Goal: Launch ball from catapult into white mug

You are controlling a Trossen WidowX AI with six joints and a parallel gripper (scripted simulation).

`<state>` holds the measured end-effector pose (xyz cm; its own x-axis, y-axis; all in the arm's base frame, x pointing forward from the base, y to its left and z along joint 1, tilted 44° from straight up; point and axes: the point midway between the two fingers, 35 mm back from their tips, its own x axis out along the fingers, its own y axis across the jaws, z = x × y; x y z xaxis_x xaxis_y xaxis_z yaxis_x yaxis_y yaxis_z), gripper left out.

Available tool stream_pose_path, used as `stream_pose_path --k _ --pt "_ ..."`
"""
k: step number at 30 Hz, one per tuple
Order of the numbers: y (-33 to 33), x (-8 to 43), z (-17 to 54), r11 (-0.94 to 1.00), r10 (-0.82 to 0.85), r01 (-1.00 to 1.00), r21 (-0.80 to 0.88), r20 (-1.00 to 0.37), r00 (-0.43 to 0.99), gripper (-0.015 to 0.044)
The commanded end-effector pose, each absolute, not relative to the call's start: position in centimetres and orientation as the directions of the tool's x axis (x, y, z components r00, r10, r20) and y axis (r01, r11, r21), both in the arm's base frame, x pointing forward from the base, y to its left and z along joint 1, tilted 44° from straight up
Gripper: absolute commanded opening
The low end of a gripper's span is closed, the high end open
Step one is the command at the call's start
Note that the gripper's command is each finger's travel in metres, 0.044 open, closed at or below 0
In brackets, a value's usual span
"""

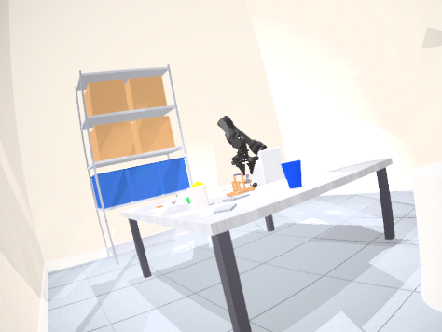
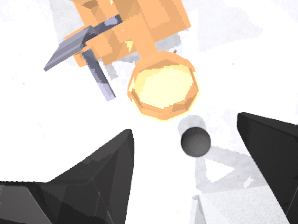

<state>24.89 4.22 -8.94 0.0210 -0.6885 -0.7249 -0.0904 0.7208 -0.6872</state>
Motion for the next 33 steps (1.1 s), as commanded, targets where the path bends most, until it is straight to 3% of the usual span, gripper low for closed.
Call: stream_pose_path --k 1,33 --pt "1.7 21.0 -8.8 0.721 -0.692 -0.032 -0.692 -0.722 0.019 0.03" --pt "-1.8 19.7 -11.9 0.721 -0.693 -0.016 -0.693 -0.721 0.018 0.03"
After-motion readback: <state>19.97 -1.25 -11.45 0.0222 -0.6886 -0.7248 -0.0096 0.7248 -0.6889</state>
